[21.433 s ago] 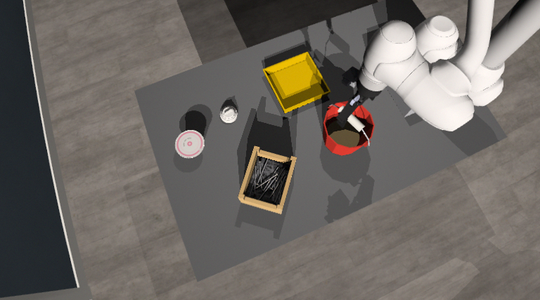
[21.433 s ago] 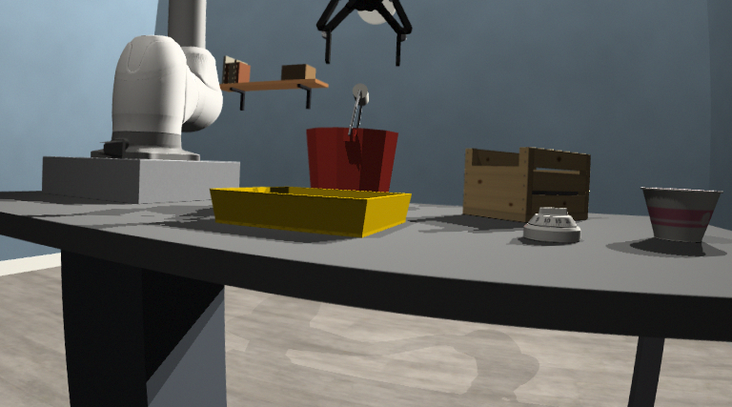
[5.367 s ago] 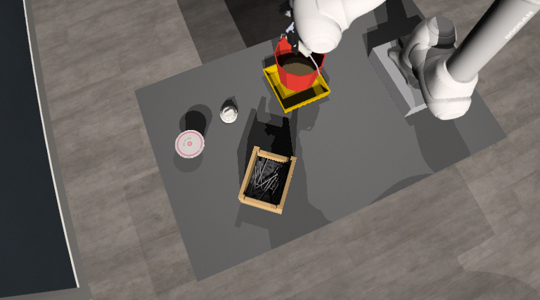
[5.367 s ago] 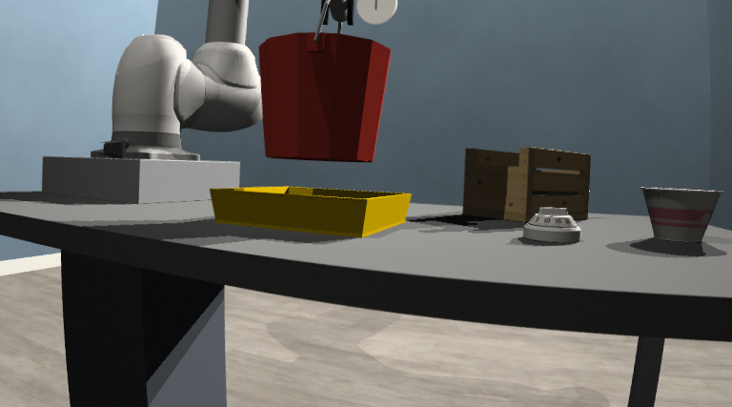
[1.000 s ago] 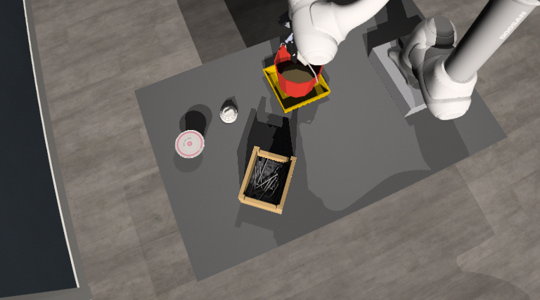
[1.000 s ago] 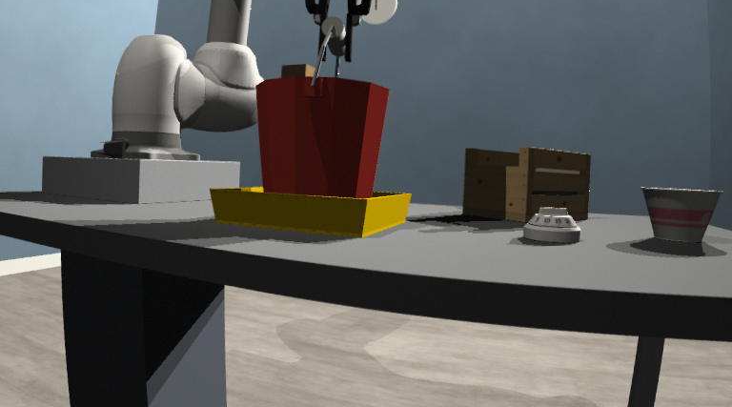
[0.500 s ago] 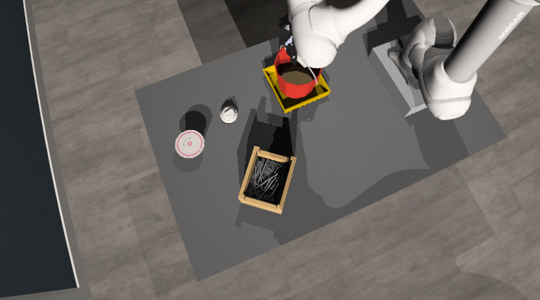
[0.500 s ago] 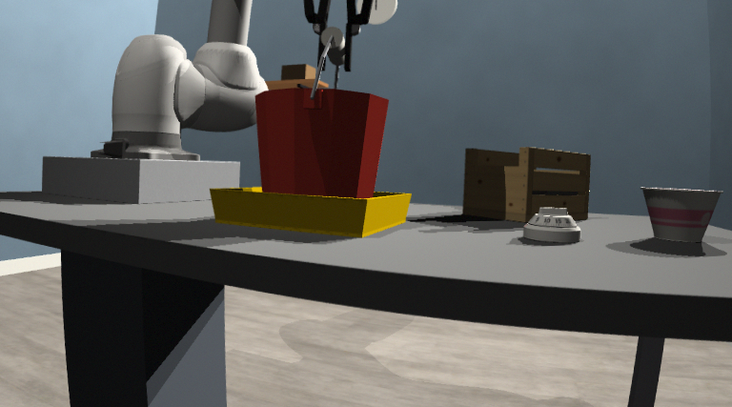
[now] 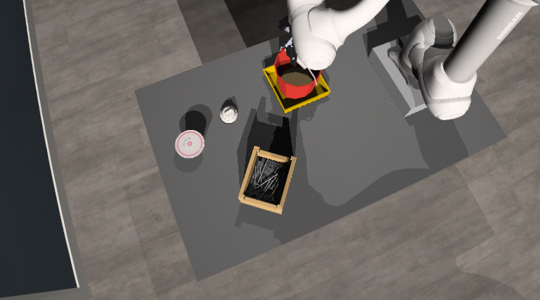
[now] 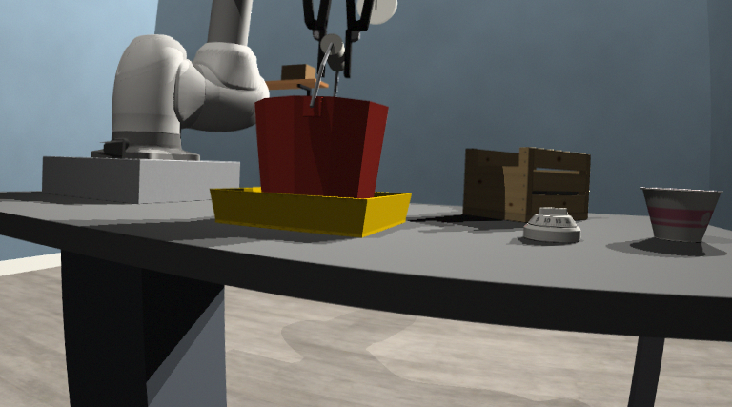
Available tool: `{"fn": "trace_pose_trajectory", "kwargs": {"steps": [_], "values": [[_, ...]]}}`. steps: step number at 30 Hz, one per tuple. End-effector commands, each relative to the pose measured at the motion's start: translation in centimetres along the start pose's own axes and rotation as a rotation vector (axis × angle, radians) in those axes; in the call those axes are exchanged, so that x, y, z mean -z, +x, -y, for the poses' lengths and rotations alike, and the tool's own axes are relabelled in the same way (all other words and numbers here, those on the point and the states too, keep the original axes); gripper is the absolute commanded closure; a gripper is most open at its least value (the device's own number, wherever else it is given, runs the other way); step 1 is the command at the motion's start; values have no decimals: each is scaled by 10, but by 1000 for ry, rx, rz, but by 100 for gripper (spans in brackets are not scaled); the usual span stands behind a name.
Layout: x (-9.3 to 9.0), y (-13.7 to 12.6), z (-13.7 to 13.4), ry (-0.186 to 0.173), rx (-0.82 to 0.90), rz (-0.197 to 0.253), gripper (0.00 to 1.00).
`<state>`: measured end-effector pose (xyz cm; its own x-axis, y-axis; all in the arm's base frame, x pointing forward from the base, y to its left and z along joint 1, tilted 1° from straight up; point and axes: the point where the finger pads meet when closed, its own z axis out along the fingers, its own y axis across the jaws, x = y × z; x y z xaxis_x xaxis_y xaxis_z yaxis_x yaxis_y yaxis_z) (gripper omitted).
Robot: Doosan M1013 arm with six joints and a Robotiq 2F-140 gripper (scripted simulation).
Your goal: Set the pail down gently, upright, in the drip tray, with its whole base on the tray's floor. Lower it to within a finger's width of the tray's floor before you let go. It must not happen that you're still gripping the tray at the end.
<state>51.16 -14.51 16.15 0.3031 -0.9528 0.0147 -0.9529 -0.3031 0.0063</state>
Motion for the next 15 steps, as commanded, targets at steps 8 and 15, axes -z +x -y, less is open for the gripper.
{"fn": "trace_pose_trajectory", "kwargs": {"steps": [8,15], "values": [[-3,0,0,1,0,0,90],[-4,0,0,1,0,0,90]]}}
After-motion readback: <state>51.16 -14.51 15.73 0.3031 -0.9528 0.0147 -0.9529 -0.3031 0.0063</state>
